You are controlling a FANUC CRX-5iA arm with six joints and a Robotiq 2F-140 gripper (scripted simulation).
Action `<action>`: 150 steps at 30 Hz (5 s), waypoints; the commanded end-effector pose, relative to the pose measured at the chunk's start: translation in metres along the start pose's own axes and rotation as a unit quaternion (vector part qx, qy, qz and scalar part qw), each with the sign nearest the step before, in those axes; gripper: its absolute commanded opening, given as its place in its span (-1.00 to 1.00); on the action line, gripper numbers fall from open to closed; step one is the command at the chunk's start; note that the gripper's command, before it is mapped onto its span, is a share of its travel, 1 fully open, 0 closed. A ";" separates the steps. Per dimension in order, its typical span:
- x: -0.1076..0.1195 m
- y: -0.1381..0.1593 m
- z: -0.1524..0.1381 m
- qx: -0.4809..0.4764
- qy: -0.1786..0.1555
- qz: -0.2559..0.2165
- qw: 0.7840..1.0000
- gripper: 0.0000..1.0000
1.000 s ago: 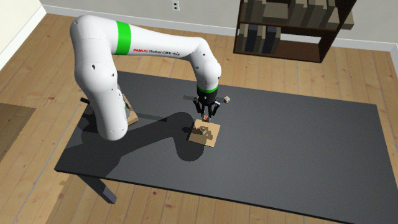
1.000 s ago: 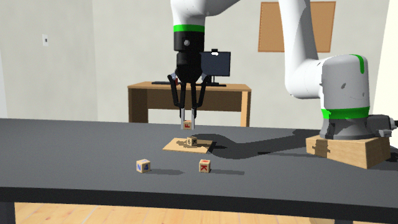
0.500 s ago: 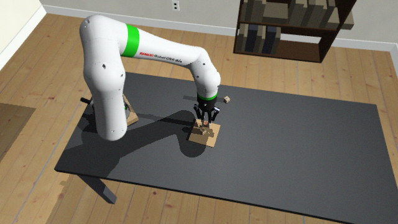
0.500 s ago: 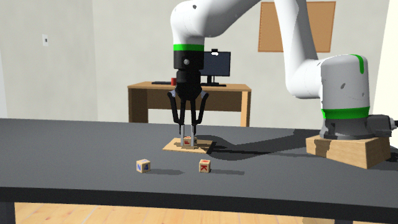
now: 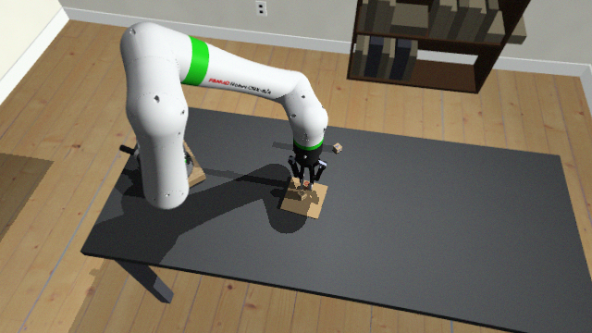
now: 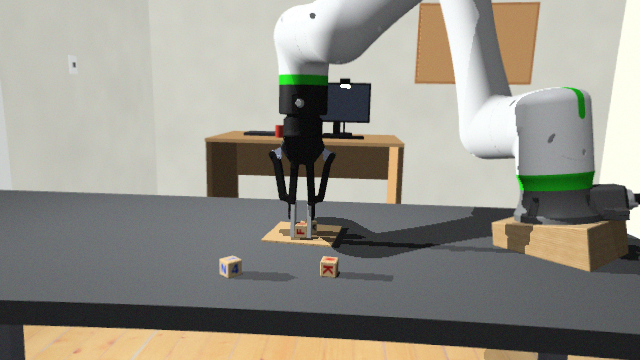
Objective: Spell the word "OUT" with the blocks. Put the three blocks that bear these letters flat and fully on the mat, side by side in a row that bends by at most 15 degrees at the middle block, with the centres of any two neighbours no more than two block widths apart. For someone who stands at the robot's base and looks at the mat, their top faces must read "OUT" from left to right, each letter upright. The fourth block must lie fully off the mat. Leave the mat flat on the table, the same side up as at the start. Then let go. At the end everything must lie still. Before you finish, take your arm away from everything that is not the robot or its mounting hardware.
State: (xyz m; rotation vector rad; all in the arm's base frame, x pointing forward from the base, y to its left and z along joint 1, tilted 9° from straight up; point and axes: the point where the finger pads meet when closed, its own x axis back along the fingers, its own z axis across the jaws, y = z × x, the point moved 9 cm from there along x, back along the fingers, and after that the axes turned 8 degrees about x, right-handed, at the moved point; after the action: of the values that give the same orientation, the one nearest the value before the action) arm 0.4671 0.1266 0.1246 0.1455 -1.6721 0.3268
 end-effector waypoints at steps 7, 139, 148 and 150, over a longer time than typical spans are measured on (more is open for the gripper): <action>0.000 0.000 0.000 0.000 0.000 0.000 1.000 -0.74; 0.086 0.000 0.000 0.000 0.000 0.000 1.000 1.00; 0.086 0.003 -0.003 -0.022 0.000 0.000 1.000 1.00; 0.087 0.007 -0.006 -0.048 0.000 0.000 0.999 1.00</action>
State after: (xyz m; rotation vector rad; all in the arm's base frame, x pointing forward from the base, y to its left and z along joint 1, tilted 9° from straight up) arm 0.4572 0.1374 0.2096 0.1221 -1.6762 0.2994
